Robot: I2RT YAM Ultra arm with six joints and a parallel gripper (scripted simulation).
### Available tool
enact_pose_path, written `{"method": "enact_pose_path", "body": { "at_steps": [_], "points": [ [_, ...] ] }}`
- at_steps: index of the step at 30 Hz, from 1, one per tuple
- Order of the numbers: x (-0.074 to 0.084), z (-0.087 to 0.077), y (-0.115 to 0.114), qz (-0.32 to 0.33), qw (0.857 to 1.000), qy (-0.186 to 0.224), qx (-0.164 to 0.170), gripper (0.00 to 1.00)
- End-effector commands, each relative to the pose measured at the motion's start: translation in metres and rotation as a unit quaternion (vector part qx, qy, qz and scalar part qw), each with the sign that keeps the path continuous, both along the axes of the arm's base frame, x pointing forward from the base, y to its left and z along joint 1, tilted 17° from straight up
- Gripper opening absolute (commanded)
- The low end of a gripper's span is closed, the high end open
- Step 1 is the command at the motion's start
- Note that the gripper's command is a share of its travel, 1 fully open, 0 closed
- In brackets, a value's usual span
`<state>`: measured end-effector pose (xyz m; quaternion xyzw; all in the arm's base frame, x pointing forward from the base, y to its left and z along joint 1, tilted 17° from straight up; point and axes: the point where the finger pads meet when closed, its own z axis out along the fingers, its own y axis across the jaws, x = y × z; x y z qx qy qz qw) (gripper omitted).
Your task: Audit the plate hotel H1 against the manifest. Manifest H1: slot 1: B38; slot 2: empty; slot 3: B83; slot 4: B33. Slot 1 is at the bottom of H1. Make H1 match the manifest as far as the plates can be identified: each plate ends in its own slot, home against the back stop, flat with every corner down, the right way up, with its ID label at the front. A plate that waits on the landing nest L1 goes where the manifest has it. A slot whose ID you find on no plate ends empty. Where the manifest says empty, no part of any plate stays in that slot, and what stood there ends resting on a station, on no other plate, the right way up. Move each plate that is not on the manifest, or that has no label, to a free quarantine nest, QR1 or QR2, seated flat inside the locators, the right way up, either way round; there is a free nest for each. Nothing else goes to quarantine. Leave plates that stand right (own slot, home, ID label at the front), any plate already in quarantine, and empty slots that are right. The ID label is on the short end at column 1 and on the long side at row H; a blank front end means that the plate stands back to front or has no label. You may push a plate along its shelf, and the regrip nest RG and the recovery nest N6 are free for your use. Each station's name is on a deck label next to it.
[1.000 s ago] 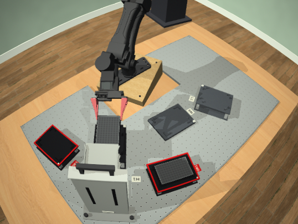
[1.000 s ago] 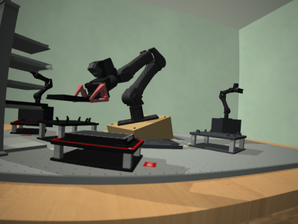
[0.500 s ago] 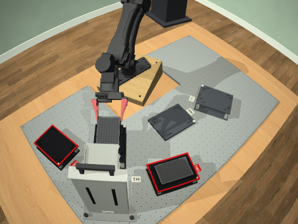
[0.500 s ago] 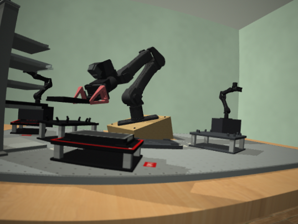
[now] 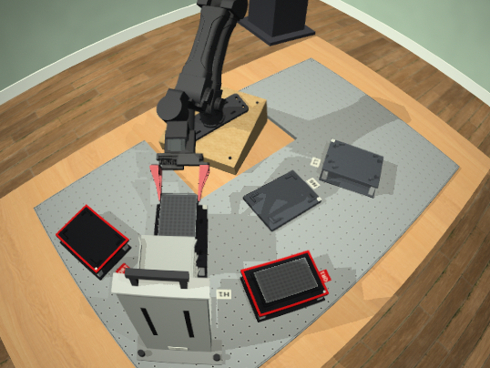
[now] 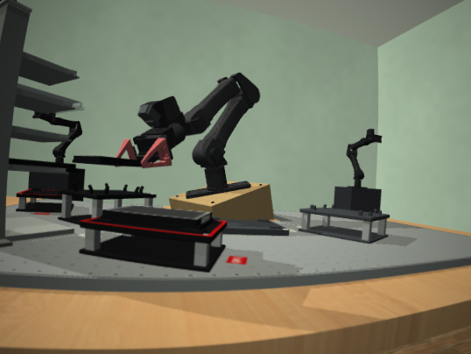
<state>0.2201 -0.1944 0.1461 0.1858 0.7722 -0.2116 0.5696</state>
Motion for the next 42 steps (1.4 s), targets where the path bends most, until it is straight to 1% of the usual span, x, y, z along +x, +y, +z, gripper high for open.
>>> {"method": "enact_pose_path", "body": {
  "at_steps": [1,42],
  "points": [
    [0.001,0.005,-0.001,0.001,1.000,-0.006,-0.008,0.86],
    [0.004,-0.013,-0.005,0.001,1.000,-0.006,-0.008,0.86]
  ]
}}
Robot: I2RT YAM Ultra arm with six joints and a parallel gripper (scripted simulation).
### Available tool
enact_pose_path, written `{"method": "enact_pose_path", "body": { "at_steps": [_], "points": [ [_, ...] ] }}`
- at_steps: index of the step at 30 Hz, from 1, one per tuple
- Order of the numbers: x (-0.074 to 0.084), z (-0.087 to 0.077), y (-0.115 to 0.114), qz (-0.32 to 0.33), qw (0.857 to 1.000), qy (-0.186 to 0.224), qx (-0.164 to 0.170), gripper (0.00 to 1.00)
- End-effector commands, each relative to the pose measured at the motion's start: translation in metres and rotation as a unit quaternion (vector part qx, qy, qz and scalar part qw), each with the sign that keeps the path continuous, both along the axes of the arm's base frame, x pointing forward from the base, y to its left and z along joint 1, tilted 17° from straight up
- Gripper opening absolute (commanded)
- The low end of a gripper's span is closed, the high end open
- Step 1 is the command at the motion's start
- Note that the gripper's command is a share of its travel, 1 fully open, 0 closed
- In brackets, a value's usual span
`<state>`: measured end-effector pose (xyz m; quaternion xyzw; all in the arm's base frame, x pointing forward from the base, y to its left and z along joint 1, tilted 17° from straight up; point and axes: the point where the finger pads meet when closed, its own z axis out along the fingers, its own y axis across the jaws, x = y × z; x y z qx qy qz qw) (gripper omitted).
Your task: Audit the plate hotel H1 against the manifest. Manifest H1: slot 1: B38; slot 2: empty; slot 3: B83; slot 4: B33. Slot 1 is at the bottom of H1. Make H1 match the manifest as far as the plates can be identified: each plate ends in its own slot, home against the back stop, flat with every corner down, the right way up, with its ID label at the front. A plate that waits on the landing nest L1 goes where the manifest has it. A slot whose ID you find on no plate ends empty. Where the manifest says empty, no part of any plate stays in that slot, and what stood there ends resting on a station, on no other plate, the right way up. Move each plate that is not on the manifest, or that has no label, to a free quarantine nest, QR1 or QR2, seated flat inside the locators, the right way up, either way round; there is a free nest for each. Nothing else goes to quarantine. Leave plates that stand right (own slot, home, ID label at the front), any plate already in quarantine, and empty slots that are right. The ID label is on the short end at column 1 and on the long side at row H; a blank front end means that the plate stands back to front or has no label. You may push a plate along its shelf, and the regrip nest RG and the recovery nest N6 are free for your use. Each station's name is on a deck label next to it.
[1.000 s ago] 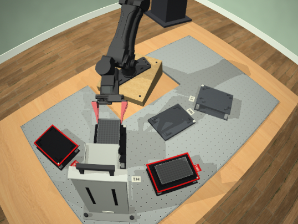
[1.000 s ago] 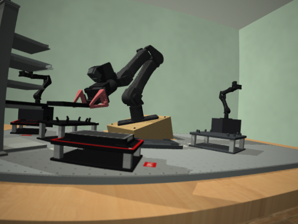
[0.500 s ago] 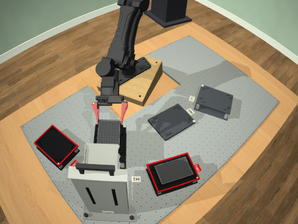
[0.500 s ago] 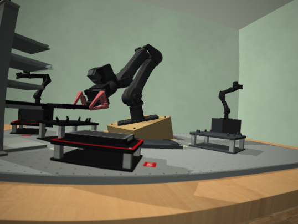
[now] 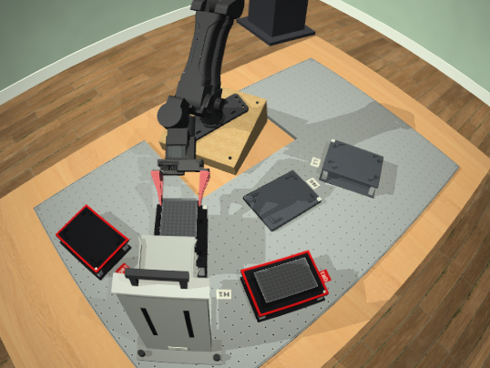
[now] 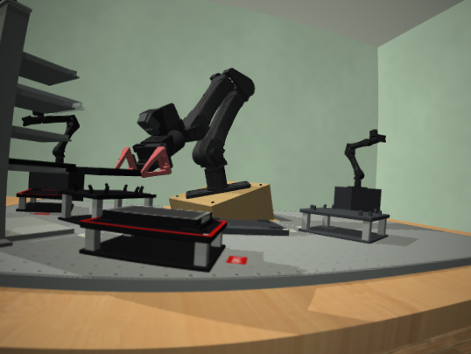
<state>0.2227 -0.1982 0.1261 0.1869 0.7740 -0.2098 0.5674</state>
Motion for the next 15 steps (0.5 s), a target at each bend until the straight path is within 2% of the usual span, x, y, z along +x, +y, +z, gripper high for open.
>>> {"method": "enact_pose_path", "body": {
  "at_steps": [1,15],
  "points": [
    [0.0016,0.0066,-0.0018,0.001,1.000,-0.009,-0.011,0.86],
    [0.0025,0.0007,-0.0031,0.001,1.000,-0.008,-0.011,0.86]
  ]
}}
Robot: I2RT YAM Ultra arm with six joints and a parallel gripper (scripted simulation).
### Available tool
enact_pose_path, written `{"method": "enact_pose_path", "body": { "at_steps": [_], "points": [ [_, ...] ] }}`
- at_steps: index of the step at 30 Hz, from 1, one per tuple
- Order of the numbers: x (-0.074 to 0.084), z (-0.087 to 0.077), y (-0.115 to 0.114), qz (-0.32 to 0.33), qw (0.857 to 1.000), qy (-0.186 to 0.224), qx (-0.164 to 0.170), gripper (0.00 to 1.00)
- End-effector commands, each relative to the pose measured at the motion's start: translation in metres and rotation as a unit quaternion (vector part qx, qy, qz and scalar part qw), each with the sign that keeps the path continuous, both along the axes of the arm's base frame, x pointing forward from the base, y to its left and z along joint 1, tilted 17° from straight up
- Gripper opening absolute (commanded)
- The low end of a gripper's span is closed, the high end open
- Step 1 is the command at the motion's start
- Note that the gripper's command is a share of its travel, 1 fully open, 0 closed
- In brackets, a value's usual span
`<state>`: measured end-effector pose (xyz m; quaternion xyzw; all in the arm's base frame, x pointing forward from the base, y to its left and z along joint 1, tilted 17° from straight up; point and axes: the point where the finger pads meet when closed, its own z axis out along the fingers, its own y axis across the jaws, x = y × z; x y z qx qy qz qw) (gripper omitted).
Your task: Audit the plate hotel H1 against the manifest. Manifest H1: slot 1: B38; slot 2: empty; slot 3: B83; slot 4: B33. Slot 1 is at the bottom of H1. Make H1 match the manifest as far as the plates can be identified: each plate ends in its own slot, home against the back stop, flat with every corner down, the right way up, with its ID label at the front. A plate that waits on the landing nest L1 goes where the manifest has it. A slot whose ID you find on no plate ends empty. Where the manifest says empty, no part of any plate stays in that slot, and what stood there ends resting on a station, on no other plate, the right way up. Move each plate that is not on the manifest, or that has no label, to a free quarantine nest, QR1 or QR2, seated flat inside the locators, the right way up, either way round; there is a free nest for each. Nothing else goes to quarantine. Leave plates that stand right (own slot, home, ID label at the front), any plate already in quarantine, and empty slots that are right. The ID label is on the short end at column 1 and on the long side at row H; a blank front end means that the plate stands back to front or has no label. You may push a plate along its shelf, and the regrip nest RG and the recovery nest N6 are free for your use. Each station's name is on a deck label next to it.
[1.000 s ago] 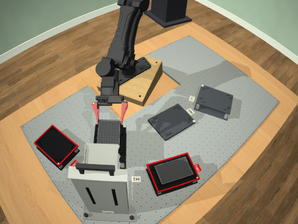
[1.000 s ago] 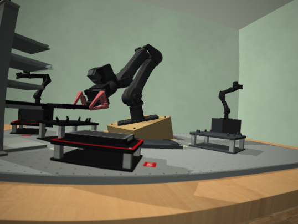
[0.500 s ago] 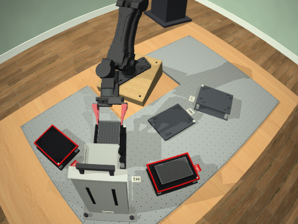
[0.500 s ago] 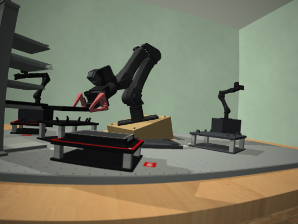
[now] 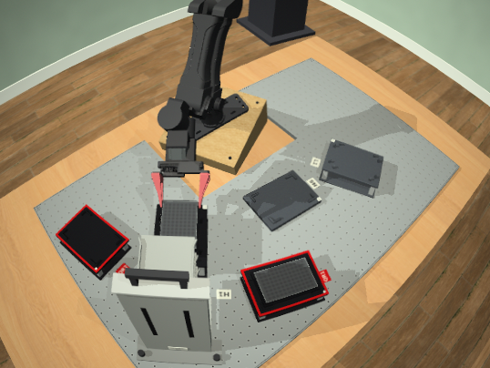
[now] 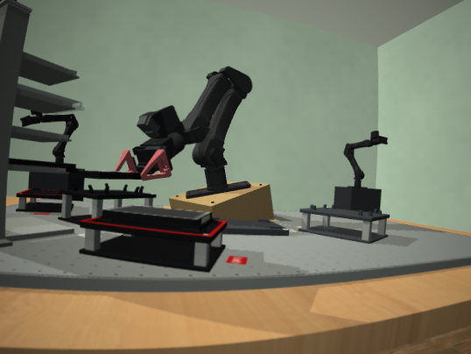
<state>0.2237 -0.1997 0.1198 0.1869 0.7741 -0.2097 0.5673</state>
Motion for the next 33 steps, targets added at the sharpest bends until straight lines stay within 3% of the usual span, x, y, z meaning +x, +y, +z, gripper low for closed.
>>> {"method": "enact_pose_path", "body": {
  "at_steps": [1,33],
  "points": [
    [0.002,0.007,-0.002,0.001,1.000,-0.009,-0.011,0.86],
    [0.004,-0.007,-0.005,0.001,1.000,-0.009,-0.011,0.86]
  ]
}}
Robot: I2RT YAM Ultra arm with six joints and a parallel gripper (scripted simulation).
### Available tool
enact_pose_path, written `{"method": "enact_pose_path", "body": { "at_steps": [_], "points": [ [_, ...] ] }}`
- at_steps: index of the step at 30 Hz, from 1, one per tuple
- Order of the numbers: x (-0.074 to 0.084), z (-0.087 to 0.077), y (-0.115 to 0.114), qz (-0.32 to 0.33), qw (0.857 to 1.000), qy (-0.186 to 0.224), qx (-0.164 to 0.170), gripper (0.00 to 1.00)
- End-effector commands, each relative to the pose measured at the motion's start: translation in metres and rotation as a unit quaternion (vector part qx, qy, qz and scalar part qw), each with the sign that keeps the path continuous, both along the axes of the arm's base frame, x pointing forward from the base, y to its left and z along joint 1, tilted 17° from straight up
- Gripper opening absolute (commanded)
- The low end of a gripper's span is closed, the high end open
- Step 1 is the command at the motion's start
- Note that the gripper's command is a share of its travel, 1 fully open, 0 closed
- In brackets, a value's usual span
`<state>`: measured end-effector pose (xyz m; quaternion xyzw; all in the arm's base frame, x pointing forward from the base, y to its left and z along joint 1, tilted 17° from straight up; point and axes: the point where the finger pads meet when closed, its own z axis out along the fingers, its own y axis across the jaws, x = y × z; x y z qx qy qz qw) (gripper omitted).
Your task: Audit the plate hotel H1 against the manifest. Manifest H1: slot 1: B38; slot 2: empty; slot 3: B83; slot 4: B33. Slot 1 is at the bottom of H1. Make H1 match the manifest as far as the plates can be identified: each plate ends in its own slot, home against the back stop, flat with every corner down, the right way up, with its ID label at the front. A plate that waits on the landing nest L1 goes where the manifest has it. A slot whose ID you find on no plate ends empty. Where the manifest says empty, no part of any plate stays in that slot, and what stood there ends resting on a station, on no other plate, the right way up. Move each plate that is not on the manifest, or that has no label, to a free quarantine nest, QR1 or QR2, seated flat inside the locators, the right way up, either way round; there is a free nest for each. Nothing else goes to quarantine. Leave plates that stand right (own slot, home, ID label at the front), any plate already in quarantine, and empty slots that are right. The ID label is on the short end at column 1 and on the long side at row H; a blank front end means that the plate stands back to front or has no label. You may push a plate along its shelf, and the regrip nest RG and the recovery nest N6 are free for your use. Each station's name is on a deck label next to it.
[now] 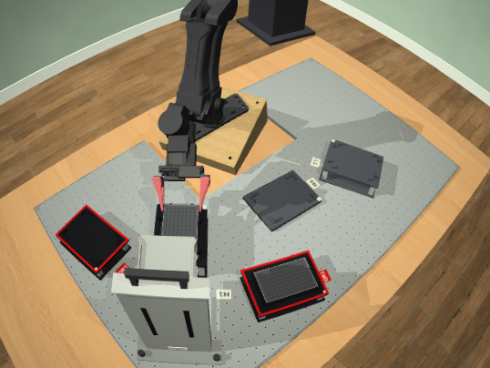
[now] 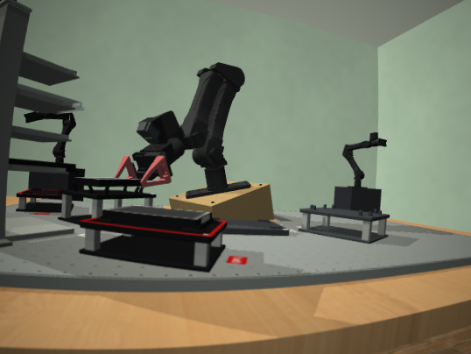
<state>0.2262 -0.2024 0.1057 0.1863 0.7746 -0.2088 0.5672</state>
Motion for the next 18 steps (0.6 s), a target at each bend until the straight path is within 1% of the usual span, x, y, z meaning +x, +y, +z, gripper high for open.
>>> {"method": "enact_pose_path", "body": {
  "at_steps": [1,18],
  "points": [
    [0.0012,0.0064,-0.0025,0.000,1.000,-0.009,-0.011,0.86],
    [0.0023,-0.0009,-0.0042,0.000,1.000,-0.009,-0.011,0.86]
  ]
}}
